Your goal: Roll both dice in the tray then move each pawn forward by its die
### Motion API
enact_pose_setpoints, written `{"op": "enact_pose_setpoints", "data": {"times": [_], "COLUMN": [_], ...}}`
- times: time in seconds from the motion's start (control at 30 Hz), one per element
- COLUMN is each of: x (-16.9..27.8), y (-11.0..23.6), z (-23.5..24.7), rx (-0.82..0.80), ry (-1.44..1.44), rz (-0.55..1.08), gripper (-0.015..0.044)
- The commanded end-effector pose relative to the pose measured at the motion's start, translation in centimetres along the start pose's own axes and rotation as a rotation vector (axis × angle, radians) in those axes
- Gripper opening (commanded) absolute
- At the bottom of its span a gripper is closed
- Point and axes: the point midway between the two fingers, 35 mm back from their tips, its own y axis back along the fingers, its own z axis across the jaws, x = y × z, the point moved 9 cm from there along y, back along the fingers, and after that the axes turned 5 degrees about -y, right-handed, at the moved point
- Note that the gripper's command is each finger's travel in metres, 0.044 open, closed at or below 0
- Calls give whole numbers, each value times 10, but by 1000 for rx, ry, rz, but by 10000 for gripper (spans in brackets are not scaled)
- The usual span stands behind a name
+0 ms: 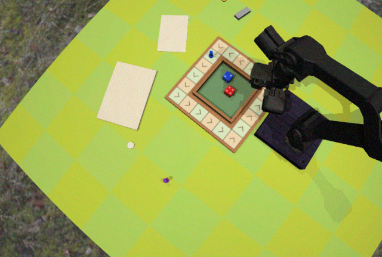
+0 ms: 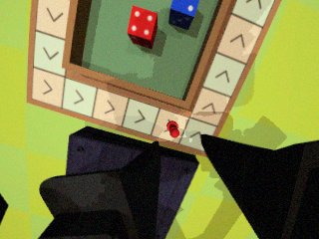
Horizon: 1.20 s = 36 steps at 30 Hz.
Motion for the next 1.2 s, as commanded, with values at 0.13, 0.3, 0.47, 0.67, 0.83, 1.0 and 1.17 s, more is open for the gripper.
{"op": "enact_pose_setpoints", "data": {"times": [0.13, 0.3, 0.47, 0.67, 0.83, 1.0, 1.17], "x": [1, 1, 1, 1, 1, 2, 2], "y": [-13, -21, -29, -38, -46, -50, -50], "z": [0, 0, 0, 0, 0, 1, 1], "rx": [-4, -4, -5, -5, -4, -4, -4], "ry": [4, 4, 4, 5, 4, 4, 4], "rz": [8, 8, 8, 8, 8, 8, 8], "gripper": [200, 200, 200, 200, 200, 174, 43]}}
